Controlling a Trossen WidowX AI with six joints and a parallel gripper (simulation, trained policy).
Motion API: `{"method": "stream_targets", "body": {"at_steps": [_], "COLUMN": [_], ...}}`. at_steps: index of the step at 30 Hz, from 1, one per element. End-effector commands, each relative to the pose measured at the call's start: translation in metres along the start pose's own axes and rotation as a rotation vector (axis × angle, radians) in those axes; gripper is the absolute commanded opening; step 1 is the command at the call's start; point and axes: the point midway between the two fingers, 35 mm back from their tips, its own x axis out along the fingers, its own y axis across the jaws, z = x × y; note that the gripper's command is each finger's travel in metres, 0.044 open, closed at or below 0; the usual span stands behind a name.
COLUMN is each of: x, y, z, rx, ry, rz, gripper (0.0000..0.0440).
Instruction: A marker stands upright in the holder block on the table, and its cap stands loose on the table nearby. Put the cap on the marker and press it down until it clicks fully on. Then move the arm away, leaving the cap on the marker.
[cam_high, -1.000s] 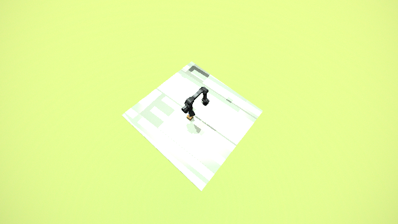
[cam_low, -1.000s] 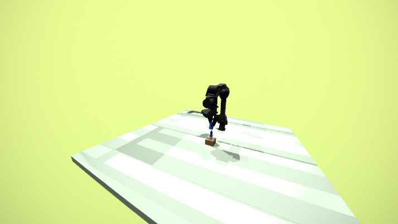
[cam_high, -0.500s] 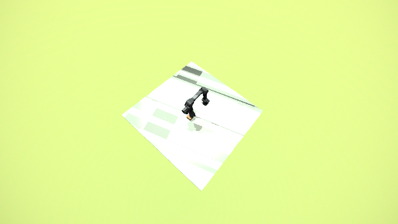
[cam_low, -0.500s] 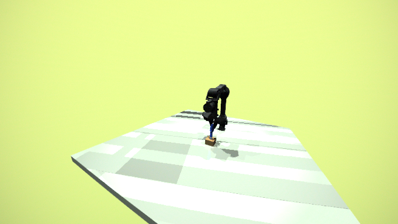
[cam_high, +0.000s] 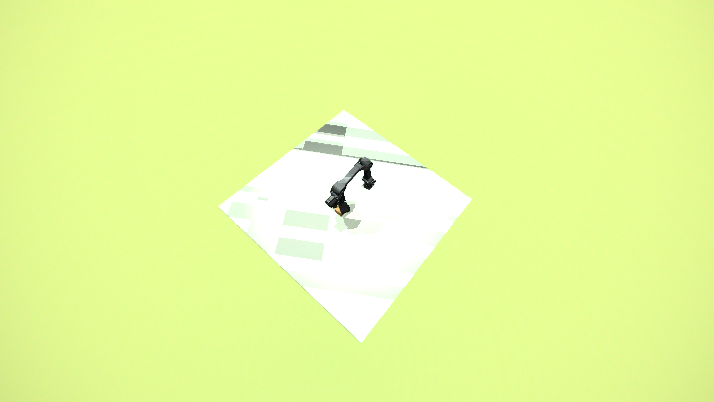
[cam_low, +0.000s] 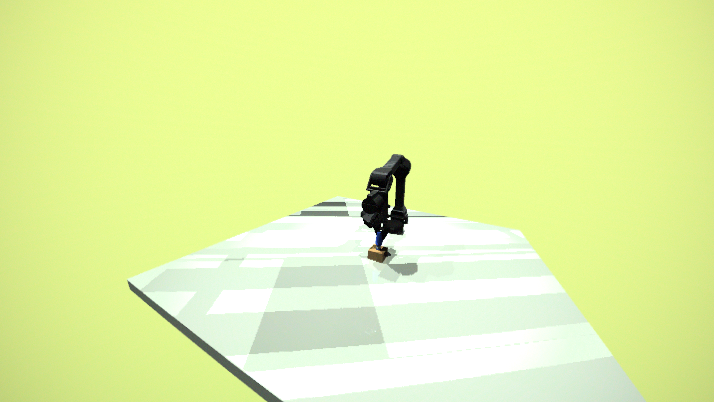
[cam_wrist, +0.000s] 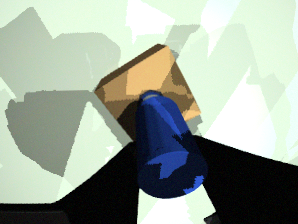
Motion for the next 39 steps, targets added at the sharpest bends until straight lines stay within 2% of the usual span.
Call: {"method": "stream_targets", "body": {"at_steps": [1,4,17,20,22,31,39], "x": [0.012,0.019,0.029,0.032,0.03,0.025,0.003], "y": [-0.002,-0.005,-0.009,-0.01,-0.011,-0.013,-0.009], "z": [-0.002,-0.003,-0.005,-0.011,-0.014,-0.019,-0.014], "rx": [-0.01,-0.012,-0.038,-0.04,-0.042,-0.054,-0.05], "ry": [0.027,0.039,0.049,0.071,0.076,0.046,-0.038], "rz": [-0.013,-0.027,-0.041,-0.041,-0.038,-0.017,0.023], "gripper": [0.0052,0.0131,0.0149,0.0171,0.021,0.044,0.044]}}
